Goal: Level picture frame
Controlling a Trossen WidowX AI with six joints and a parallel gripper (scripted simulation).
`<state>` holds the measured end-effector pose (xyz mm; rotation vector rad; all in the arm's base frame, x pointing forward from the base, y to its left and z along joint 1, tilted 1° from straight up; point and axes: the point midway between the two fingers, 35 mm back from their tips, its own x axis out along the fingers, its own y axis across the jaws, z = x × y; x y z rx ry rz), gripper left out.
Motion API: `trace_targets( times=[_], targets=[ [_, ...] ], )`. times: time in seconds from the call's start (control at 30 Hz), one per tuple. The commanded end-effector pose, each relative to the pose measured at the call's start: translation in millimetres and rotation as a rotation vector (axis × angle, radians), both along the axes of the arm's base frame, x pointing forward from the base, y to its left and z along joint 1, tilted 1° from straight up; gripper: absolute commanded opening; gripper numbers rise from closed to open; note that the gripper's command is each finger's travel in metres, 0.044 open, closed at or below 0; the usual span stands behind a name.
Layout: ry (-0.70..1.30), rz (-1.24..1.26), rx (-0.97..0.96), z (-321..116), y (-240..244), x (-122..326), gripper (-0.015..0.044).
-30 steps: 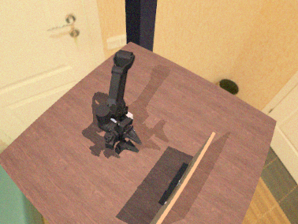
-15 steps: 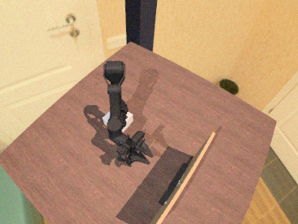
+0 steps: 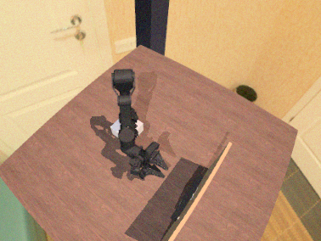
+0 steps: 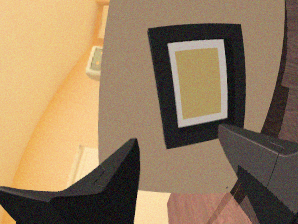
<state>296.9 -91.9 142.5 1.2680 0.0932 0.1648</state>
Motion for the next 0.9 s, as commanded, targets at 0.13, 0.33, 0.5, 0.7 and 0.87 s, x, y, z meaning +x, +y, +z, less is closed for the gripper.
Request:
trace_targets(
  times=[0.13,0.33,0.5,0.7,0.87],
  targets=[
    [0.0,-0.005,-0.002,0.7,1.1,22.2,0.026],
    [-0.005,-0.005,-0.001,2.6,14.2,78.0,0.026],
    [-0.005,-0.005,-0.001,2.6,14.2,78.0,0.026],
    [-0.005,-0.005,-0.001,2.6,14.2,78.0,0.026],
    [-0.006,-0.005,-0.001,2.7,14.3,78.7,0.026]
  ],
)
